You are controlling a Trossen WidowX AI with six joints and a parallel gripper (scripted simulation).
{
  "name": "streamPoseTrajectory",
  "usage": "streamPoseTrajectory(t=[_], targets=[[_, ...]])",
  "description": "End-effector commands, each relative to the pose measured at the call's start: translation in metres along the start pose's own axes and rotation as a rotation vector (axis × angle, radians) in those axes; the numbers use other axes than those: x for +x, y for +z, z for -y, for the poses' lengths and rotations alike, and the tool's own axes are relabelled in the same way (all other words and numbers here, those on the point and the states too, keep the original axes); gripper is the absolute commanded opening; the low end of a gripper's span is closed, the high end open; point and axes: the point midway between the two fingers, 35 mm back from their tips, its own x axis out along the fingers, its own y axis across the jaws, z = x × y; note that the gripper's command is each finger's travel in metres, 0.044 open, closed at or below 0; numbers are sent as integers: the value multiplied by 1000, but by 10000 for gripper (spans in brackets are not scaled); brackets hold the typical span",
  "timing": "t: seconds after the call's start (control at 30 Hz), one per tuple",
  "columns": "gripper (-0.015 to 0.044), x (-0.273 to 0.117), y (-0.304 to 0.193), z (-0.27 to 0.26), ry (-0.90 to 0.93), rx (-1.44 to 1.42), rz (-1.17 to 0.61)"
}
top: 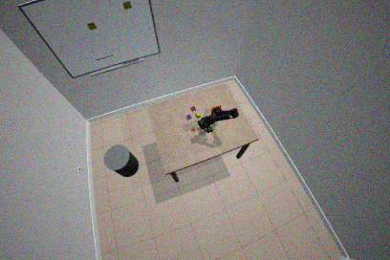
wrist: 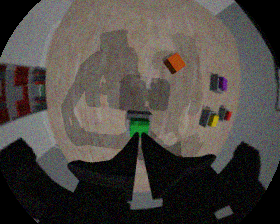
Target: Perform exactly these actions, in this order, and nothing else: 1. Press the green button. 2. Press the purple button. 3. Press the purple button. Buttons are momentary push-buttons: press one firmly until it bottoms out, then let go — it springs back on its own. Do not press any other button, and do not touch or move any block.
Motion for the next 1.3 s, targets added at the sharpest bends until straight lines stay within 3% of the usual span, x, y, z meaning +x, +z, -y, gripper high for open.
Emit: streamPoseTrajectory(t=[0.0,0.5,1.1,1.27], targets=[[20,7,-2,2,-2,9,-9],[20,30,-3,1,1,9,-9],[20,30,-4,1,1,9,-9],[20,-3,-3,1,-1,9,-9]])
